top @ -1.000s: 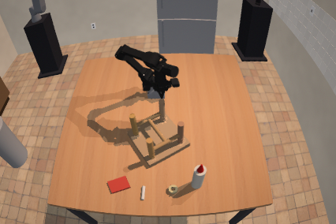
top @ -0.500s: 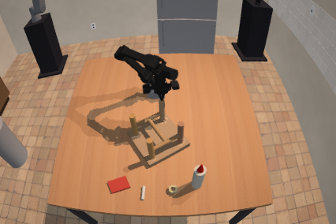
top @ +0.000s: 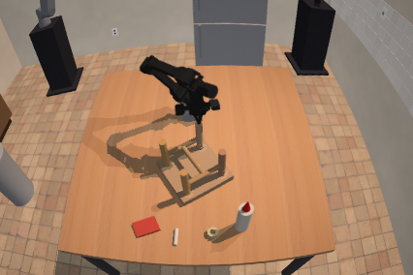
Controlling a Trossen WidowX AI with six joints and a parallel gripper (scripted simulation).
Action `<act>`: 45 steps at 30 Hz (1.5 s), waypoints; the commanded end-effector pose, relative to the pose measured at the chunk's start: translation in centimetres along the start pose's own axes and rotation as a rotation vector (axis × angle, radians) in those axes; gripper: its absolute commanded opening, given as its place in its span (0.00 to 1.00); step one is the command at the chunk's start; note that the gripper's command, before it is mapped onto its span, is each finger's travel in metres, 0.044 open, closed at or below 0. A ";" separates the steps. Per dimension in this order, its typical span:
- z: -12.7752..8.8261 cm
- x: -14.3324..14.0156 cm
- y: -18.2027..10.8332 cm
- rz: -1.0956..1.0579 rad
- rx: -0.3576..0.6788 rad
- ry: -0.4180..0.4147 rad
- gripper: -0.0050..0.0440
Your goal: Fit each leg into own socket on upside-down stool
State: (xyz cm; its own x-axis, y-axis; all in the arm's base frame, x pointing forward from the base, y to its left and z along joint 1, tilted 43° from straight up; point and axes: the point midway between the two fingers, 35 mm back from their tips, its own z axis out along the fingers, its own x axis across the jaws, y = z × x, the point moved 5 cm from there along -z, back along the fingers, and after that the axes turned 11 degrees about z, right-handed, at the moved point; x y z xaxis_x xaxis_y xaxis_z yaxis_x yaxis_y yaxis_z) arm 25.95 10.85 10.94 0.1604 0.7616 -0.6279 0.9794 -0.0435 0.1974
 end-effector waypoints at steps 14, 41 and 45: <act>2.3 -0.1 -0.5 -0.004 0.011 -0.018 0.10; -0.8 0.1 0.2 0.000 -0.011 0.007 0.10; -1.3 0.1 0.3 0.000 -0.015 0.011 0.10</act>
State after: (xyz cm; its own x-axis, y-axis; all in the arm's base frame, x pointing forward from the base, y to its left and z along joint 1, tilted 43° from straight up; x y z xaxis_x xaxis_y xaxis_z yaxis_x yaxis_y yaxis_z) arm 25.98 11.25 11.53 0.1574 0.7631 -0.6268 0.9786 -0.0351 0.2029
